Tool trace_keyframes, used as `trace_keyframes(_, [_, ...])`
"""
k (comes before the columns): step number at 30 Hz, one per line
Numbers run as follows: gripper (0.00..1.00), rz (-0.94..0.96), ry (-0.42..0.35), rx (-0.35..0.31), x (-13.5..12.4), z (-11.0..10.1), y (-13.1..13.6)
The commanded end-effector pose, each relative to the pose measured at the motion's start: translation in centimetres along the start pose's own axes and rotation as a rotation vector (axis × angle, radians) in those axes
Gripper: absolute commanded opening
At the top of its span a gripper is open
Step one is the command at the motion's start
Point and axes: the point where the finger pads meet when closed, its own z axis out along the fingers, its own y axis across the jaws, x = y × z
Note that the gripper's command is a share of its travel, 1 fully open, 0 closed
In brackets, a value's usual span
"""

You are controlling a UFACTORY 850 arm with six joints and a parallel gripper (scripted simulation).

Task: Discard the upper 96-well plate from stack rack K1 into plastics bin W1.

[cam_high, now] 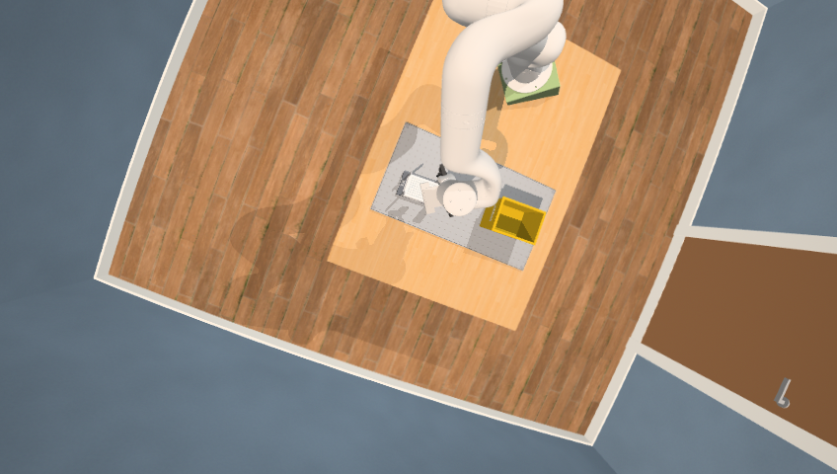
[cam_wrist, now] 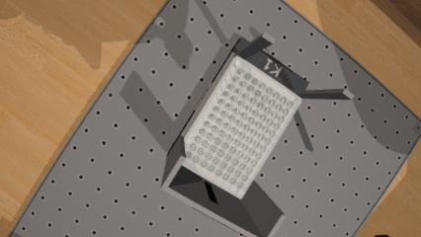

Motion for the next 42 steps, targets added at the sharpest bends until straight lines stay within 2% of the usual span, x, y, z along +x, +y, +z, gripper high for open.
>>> trace_keyframes(1, [1.0, 0.147, 0.026, 0.034, 1.1, -0.4, 0.3])
trace_keyframes(9, [1.0, 0.405, 0.047, 0.098, 3.6, -1.3, 1.3])
trace_keyframes(15, [1.0, 0.534, 0.053, 0.132, 4.5, -1.6, 1.7])
trace_keyframes(30, [1.0, 0.538, 0.053, 0.133, 4.5, -1.6, 1.7])
trace_keyframes(42, [1.0, 0.538, 0.054, 0.133, 4.6, 0.4, 1.5])
